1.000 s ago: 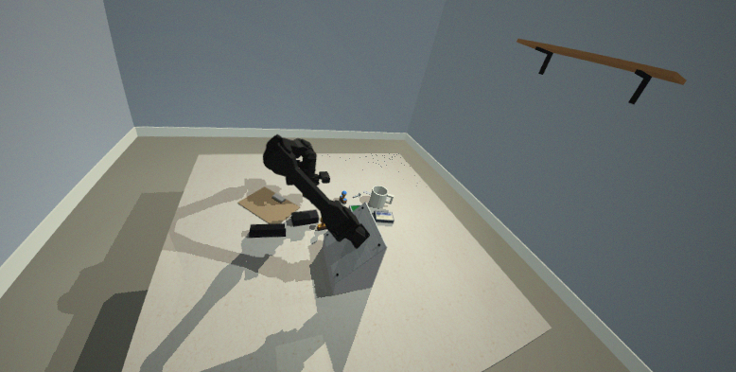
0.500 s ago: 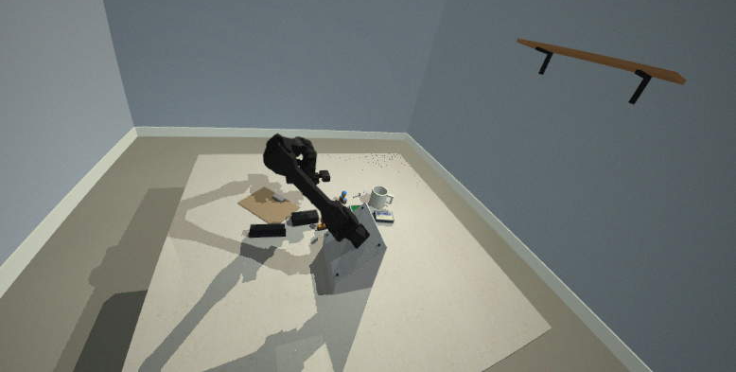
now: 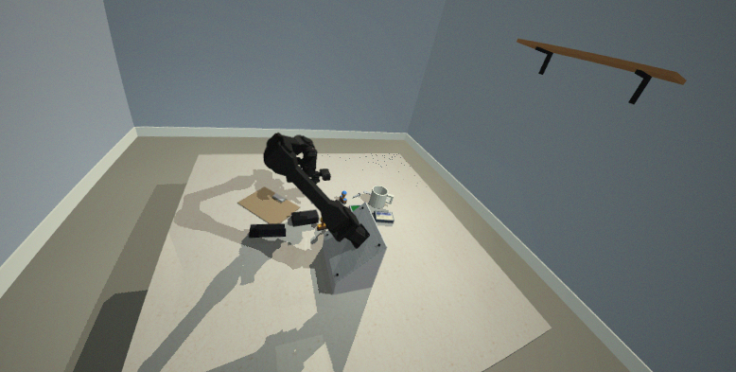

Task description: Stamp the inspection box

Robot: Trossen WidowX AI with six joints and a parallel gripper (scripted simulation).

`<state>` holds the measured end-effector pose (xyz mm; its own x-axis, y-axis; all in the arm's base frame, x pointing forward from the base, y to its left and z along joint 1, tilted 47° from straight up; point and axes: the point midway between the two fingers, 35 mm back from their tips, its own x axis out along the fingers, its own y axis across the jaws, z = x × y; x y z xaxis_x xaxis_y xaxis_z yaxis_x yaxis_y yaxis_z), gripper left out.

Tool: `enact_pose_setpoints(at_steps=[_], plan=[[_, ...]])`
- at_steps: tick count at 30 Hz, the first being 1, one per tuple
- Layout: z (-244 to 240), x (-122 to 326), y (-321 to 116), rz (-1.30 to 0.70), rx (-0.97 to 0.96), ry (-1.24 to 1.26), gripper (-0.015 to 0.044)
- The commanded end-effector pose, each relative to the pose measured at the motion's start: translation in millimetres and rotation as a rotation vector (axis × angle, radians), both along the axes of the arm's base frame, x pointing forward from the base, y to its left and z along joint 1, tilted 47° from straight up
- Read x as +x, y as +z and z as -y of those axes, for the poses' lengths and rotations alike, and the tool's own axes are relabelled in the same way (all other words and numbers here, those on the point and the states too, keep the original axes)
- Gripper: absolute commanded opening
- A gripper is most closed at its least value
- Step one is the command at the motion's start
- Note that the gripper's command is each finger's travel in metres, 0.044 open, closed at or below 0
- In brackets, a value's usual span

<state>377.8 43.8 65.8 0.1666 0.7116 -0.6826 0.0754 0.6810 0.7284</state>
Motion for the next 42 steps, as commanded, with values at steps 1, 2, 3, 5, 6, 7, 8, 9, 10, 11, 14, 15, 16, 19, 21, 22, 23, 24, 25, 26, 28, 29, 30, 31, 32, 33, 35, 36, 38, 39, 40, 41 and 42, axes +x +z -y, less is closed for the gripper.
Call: enact_pose_setpoints(at_steps=[1,2,3,5,6,7,8,9,10,11,14,15,16,19,21,22,23,24,25,26,28,29,30,31,32,33,35,36,38,39,40,41,42], plan=[[16.6,-2.1,-13.6,0.000,-0.007,-0.006,0.0000],[23.1,-3.4,-20.2,0.000,-0.011,-0.007,0.0000],[29.5,-4.9,-26.7,-0.001,-0.014,-0.008,0.0000],[42.1,-8.7,-39.6,-0.002,-0.021,-0.009,0.0000],[48.2,-10.9,-45.9,-0.003,-0.024,-0.010,0.0000],[54.2,-13.3,-52.2,-0.004,-0.027,-0.010,0.0000],[60.1,-15.9,-58.5,-0.004,-0.029,-0.011,0.0000],[65.9,-18.8,-64.6,-0.005,-0.031,-0.011,0.0000],[71.5,-21.8,-70.8,-0.006,-0.032,-0.011,0.0000],[77.0,-25.0,-76.8,-0.007,-0.034,-0.011,0.0000],[92.5,-35.8,-94.6,-0.008,-0.036,-0.011,0.0000],[97.4,-39.8,-100.4,-0.009,-0.036,-0.010,0.0000],[102.1,-43.9,-106.1,-0.009,-0.036,-0.010,0.0000],[115.1,-57.1,-122.8,-0.010,-0.033,-0.009,0.0000],[122.8,-66.5,-133.5,-0.010,-0.030,-0.008,0.0000],[126.4,-71.4,-138.7,-0.009,-0.028,-0.007,0.0000],[129.8,-76.5,-143.8,-0.009,-0.026,-0.006,0.0000],[133.0,-81.6,-148.9,-0.008,-0.023,-0.006,0.0000],[135.9,-86.8,-153.8,-0.008,-0.020,-0.005,0.0000],[138.7,-92.1,-158.7,-0.006,-0.017,-0.005,0.0000],[143.2,-102.0,-167.3,-0.004,-0.011,-0.003,0.0000],[144.3,-104.7,-169.6,-0.003,-0.009,-0.003,0.0000],[144.7,-105.6,-170.4,-0.003,-0.008,-0.003,0.0000],[144.7,-105.6,-170.4,-0.003,-0.008,-0.003,0.0000],[144.7,-105.6,-170.4,-0.003,-0.008,-0.003,0.0000],[144.7,-105.6,-170.4,-0.003,-0.008,-0.003,0.0000],[144.4,-105.5,-170.7,-0.003,-0.008,-0.003,0.0000],[144.0,-105.3,-171.1,-0.003,-0.008,-0.003,0.0000],[143.1,-105.0,-172.0,-0.003,-0.008,-0.003,0.0000],[142.6,-104.8,-172.5,-0.004,-0.008,-0.004,0.0000],[142.2,-104.7,-173.0,-0.004,-0.008,-0.004,0.0000],[141.7,-104.5,-173.5,-0.004,-0.008,-0.004,0.0000],[141.3,-104.4,-173.9,-0.004,-0.008,-0.004,0.0000]])
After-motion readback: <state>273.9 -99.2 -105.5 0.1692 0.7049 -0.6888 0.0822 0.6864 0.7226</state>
